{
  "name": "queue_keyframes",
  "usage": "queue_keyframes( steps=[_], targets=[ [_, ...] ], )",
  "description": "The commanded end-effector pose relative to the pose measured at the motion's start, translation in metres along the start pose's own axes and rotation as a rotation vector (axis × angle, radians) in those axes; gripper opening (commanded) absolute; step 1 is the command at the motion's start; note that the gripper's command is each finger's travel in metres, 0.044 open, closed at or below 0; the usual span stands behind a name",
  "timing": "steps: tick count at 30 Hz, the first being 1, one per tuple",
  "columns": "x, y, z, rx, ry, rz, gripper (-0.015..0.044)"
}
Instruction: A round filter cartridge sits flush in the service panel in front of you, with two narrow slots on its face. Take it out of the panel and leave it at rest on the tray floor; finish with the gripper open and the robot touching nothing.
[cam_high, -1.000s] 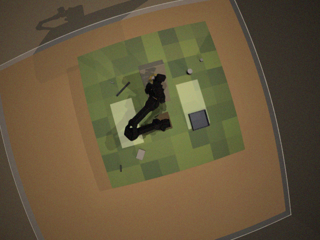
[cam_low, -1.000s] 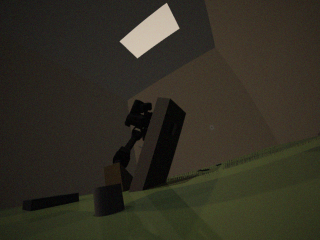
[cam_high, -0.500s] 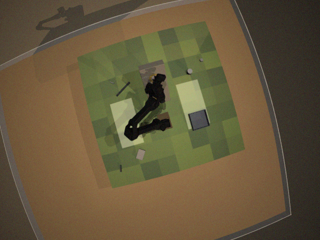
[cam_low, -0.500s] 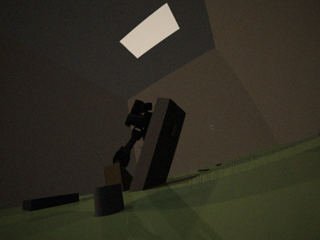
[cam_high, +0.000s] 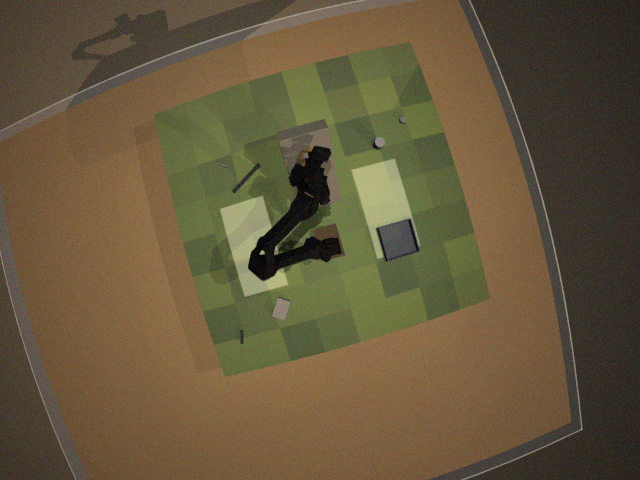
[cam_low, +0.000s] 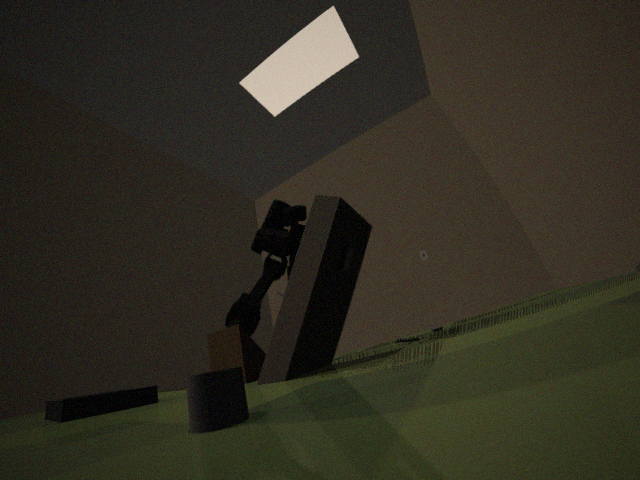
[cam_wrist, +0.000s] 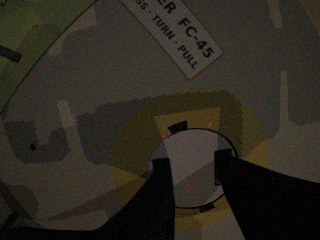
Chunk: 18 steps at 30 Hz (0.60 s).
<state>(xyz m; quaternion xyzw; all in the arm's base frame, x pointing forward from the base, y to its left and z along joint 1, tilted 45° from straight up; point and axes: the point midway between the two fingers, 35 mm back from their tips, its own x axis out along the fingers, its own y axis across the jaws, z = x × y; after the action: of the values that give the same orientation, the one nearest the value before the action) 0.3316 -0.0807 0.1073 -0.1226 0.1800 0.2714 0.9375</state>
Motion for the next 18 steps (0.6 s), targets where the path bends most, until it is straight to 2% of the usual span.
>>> queue_keyframes(
  steps=[1,18],
  targets=[
    [0.0035,0.0001,-0.0017,0.005,0.005,-0.001,0.0118],
    [0.0089,0.0001,-0.0016,0.005,0.005,-0.001,0.0118]
  ],
)
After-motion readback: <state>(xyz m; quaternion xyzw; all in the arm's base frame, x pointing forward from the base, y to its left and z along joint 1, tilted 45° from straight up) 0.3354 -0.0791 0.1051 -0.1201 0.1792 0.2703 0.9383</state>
